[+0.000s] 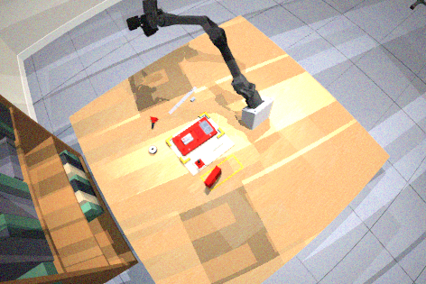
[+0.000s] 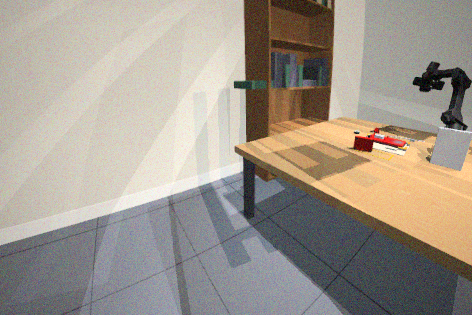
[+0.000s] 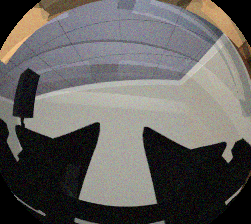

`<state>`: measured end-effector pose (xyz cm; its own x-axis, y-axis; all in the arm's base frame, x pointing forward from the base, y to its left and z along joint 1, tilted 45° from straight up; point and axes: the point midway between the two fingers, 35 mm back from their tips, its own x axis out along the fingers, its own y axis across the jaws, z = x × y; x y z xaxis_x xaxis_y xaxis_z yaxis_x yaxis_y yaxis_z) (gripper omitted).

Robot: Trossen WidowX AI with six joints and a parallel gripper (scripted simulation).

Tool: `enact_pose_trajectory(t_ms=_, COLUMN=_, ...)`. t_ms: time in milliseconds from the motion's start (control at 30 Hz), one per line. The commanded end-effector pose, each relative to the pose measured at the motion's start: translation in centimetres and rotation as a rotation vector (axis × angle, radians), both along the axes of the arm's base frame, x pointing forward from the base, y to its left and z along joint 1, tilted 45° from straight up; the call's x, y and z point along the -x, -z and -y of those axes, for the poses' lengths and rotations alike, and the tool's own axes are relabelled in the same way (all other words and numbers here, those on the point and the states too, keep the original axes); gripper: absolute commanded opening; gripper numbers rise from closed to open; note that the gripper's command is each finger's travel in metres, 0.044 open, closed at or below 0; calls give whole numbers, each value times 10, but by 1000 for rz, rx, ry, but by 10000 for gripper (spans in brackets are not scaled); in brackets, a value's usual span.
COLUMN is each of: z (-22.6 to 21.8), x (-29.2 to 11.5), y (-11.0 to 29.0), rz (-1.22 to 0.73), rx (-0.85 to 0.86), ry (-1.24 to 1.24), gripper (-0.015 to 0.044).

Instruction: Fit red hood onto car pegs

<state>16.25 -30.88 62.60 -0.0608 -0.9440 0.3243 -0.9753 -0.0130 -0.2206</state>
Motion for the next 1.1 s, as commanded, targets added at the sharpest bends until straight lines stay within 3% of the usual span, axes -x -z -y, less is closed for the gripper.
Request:
enact_pose_trajectory(t_ms=0, z=0, x=-1, y=0, rz=-4, rx=0, ry=-5, gripper=194)
enact_pose_trajectory(t_ms=267, z=4, x=-65, y=36, rz=-272, rx=-61, ry=-102, gripper=0)
enact_pose_trajectory(t_ms=733, z=-17, x=-191, y=142, rz=-886, rx=-175, ry=-256, gripper=0)
enact_pose_trajectory(t_ms=1067, z=-44, x=-249, y=213, rz=-1307, rx=-169, ry=-341, gripper=0)
